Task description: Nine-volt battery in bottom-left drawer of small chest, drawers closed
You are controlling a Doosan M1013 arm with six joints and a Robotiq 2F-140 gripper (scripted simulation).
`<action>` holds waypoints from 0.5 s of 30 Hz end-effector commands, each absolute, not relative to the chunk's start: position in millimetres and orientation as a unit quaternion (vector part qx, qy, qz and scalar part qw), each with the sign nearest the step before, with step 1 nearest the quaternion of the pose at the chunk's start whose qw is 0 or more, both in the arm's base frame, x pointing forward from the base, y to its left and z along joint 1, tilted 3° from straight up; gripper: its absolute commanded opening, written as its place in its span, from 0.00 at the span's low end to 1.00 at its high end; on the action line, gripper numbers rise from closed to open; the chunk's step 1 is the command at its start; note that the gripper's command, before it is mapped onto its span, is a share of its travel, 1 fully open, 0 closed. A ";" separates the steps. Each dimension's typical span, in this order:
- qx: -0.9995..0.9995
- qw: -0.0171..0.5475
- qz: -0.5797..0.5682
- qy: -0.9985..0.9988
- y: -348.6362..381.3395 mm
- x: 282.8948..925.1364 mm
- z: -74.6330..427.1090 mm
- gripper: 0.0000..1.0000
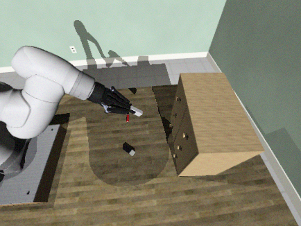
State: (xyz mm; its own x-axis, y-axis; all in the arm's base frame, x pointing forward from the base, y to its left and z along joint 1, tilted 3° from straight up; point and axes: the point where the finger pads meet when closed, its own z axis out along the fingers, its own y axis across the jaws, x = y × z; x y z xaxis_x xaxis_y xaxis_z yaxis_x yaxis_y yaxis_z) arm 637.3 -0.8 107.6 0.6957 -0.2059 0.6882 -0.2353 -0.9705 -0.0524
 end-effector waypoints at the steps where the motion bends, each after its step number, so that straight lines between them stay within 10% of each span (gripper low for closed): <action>1: 0.929 0.029 0.349 -0.124 -1.4 635.9 109.4 0.00; 15: 0.939 0.024 0.319 -0.125 0.5 631.1 115.2 0.00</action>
State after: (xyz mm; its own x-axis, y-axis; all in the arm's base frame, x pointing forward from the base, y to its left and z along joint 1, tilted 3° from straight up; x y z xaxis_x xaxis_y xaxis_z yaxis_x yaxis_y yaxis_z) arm 632.2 -0.3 113.2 0.7133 -0.2114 0.6682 -0.2395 -0.9695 -0.0511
